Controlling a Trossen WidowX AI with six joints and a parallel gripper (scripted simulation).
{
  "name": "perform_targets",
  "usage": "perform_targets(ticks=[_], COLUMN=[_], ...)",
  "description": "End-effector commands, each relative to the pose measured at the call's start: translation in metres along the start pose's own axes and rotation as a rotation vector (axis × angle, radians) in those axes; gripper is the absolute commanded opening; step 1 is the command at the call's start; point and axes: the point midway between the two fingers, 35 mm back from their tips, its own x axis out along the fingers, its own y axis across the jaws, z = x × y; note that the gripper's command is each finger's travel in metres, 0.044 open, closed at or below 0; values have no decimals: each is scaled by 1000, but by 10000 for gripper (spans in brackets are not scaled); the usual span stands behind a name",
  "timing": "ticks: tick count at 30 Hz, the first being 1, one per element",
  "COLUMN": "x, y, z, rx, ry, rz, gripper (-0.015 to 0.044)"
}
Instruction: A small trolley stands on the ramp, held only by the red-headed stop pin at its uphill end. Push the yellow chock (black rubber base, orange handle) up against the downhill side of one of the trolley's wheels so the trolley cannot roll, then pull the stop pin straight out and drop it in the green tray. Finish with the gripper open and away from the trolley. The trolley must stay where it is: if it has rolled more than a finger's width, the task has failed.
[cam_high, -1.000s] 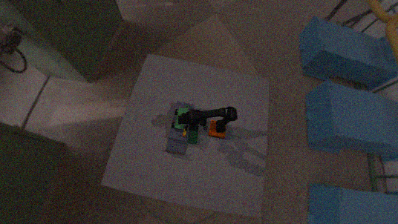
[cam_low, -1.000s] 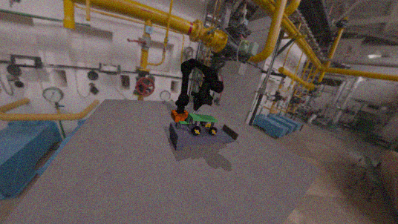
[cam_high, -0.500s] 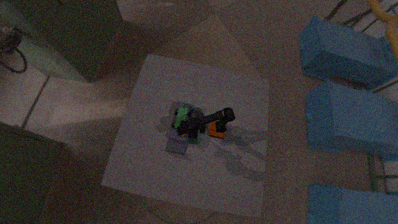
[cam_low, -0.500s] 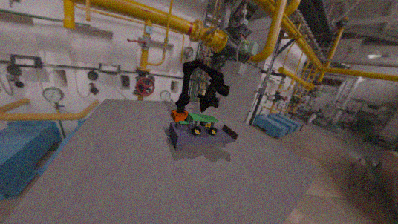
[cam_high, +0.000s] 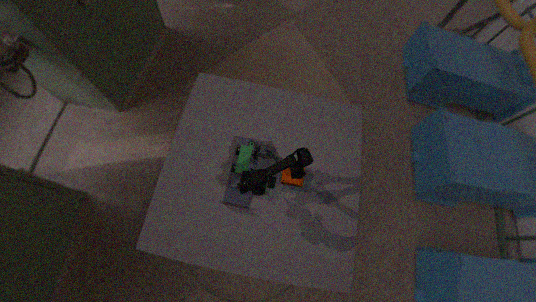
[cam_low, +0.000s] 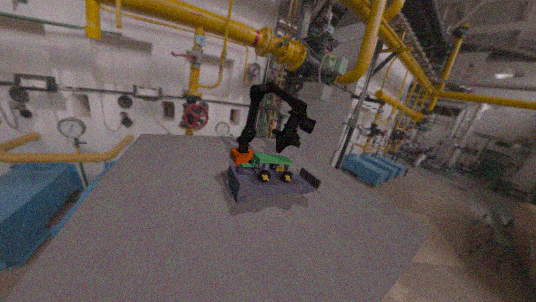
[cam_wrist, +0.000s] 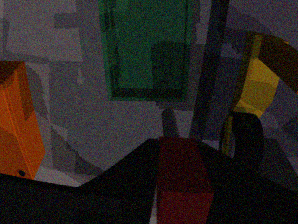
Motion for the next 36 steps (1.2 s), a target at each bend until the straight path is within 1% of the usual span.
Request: perform_targets(ticks=[1,36], x=[-2,0], y=[-1,0], z=[3,-3], rx=[-32,-1091], ry=[-12,-158], rz=[-5,-149], gripper=[0,0])
